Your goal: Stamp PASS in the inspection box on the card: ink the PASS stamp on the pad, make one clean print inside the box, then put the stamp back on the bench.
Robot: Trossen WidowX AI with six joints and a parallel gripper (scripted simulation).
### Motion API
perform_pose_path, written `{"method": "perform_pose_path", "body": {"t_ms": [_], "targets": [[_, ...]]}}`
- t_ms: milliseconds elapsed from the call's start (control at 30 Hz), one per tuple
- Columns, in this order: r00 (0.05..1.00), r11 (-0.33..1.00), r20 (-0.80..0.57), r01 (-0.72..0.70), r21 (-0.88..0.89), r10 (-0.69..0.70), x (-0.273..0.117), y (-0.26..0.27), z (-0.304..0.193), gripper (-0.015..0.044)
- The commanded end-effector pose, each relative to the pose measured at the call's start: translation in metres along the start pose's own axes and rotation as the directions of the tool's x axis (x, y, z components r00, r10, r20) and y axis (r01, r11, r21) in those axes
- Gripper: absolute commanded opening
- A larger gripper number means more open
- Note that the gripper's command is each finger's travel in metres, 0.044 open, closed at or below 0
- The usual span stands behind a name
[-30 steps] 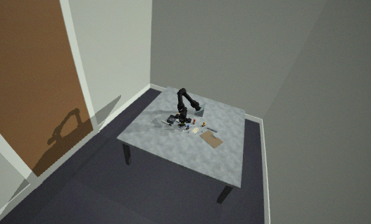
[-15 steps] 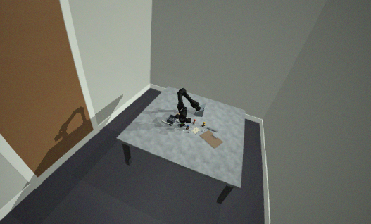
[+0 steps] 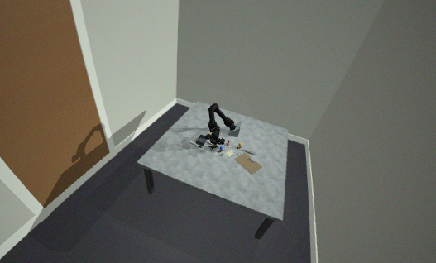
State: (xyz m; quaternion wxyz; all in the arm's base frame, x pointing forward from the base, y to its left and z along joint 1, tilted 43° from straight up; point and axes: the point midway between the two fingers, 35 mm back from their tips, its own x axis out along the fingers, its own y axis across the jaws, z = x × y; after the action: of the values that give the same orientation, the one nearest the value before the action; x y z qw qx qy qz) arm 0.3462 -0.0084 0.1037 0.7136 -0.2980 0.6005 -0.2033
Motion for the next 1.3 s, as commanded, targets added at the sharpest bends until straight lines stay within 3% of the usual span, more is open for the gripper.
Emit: {"method": "perform_pose_path", "body": {"t_ms": [0,1267], "targets": [[1.0,1.0,-0.002,0.004,0.004,-0.004,0.003,-0.002,0.0,0.0],[1.0,1.0,-0.003,0.003,0.004,-0.003,-0.008,-0.002,0.0,0.0]]}}
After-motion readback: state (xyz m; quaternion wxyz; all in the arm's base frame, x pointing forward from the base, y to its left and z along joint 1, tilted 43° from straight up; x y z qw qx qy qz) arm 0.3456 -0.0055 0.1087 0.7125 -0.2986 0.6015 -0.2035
